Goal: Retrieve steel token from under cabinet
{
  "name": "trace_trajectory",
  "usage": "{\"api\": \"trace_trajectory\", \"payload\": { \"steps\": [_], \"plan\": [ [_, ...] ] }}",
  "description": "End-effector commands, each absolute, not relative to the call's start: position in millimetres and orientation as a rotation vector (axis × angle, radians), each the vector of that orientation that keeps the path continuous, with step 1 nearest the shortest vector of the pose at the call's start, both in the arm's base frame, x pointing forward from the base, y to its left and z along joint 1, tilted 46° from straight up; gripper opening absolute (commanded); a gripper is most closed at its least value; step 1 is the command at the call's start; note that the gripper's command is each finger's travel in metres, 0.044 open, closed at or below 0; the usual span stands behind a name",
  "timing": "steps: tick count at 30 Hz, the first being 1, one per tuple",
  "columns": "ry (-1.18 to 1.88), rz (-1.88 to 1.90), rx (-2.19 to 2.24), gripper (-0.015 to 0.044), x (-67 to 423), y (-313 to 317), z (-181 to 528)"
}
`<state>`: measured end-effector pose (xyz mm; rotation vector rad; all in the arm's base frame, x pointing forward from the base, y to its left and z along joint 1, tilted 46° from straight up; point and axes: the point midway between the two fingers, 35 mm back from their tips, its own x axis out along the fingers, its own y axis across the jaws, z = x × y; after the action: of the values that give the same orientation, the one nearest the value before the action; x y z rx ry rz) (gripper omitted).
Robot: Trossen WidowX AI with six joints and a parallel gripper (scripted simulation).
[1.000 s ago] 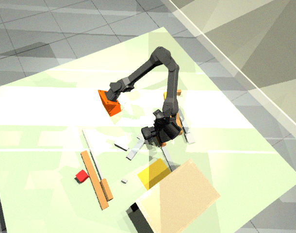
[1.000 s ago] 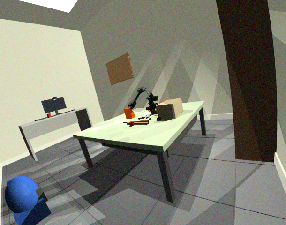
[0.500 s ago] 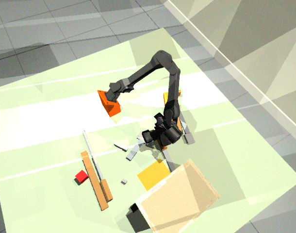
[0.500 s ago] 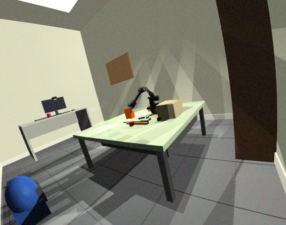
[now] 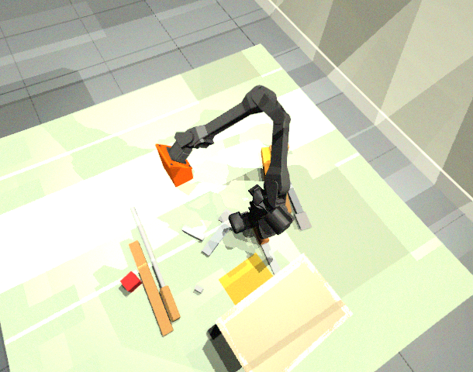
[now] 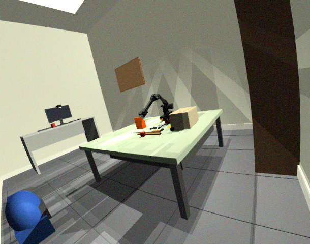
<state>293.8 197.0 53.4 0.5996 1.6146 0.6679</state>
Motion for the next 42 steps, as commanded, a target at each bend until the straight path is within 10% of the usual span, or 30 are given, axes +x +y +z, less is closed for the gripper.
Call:
{"api": "trace_trajectory", "payload": {
  "steps": [1,42],
  "plan": [
    [1.612,0.671,0.599,0.0000,299.8,197.7,53.2],
    [1.610,0.672,0.598,0.0000,341.5,200.4,48.5]
  ]
}}
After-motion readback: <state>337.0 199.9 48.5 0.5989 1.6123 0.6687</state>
